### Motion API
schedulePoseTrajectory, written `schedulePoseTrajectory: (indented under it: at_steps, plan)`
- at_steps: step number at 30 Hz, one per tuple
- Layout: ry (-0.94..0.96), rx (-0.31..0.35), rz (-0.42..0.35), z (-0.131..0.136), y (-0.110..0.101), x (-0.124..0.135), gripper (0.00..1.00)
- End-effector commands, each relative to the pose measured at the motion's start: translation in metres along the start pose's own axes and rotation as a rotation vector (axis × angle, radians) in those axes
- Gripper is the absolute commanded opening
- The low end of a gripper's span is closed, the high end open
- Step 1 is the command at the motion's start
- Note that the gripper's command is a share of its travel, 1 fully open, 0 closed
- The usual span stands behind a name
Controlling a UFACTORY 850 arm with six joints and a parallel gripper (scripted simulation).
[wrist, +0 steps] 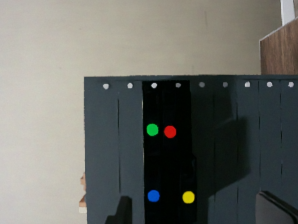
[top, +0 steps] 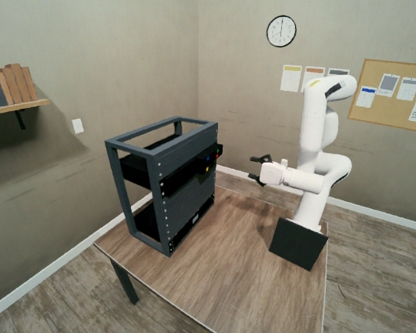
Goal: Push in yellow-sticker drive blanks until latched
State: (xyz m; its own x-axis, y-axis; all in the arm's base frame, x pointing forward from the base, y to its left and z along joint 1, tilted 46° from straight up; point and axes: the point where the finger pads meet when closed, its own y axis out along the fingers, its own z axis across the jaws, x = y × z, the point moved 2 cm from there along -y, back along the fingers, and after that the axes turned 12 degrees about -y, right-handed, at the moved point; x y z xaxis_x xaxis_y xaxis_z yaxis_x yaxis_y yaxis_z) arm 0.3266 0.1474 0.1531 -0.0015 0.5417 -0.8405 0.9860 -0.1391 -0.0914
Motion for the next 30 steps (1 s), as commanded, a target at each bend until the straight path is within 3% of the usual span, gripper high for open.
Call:
schedulePoseTrajectory:
  at_steps: [1,8,16,30]
  plan:
    - [0.001,-0.001,0.0,-0.001,0.0,0.0,1.0]
    - [-0.001,-0.001,0.0,0.001,0.008,0.012,1.0]
    - [-0.001,-0.001,0.0,0.005,0.033,0.048,1.0]
    - [-0.001,-0.001,0.0,0.009,0.058,0.086,1.0]
